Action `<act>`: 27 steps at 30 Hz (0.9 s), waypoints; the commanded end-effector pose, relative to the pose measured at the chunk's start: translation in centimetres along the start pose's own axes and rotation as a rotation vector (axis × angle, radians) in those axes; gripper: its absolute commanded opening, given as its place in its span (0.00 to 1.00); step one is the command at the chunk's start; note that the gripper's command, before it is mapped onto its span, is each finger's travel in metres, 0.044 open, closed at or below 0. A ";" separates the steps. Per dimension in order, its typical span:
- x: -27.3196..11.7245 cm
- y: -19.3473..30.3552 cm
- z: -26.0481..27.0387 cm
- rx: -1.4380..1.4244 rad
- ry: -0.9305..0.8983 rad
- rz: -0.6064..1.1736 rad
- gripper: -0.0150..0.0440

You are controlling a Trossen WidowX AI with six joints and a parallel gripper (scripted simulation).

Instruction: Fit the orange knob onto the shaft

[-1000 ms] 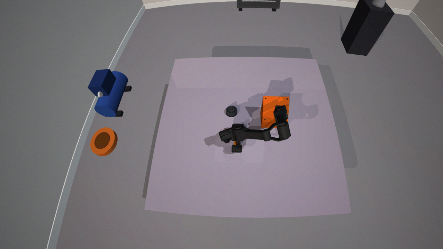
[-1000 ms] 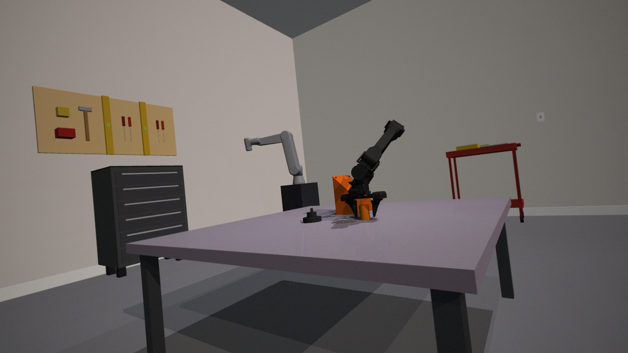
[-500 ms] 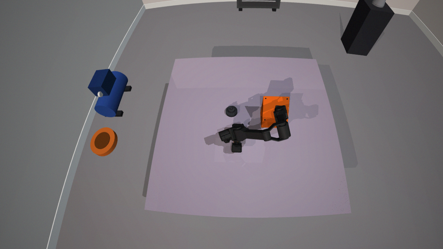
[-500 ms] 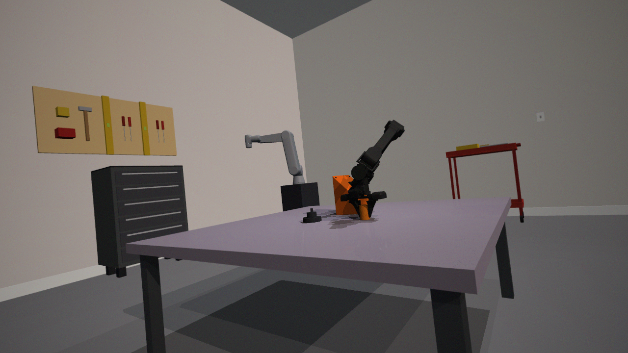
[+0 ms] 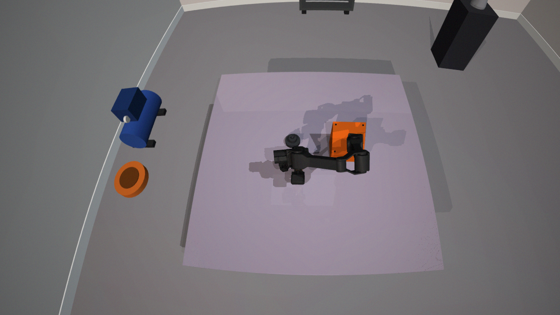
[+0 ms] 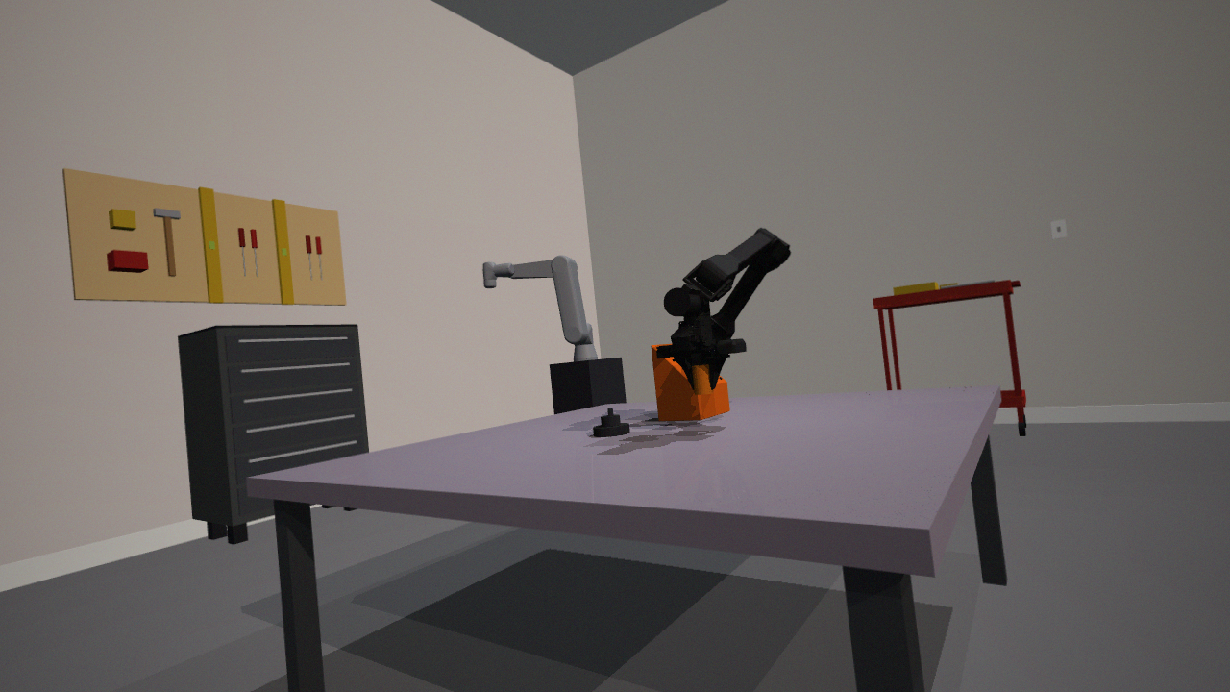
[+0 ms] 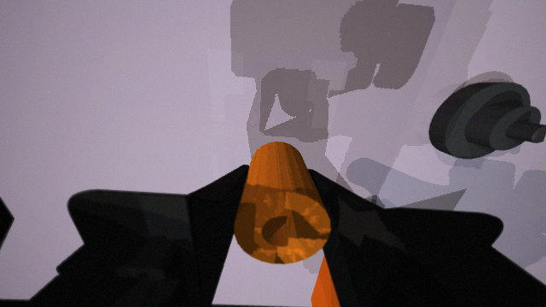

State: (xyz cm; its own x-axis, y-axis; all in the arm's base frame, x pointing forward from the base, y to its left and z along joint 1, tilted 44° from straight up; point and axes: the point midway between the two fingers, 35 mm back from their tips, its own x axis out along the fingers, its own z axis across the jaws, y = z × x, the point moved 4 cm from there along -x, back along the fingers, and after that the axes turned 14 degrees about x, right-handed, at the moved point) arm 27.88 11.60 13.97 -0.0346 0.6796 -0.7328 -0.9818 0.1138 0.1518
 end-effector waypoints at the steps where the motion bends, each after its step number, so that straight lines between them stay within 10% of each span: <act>1: -2.5 0.2 0.0 -0.007 -0.009 -0.007 0.25; 27: -5.2 -1.8 -3.6 0.024 0.007 -0.007 0.25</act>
State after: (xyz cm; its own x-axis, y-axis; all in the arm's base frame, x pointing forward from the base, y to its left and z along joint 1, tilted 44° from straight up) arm 28.69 5.77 15.74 -0.0330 0.6783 -0.7340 -0.9768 0.1337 0.1675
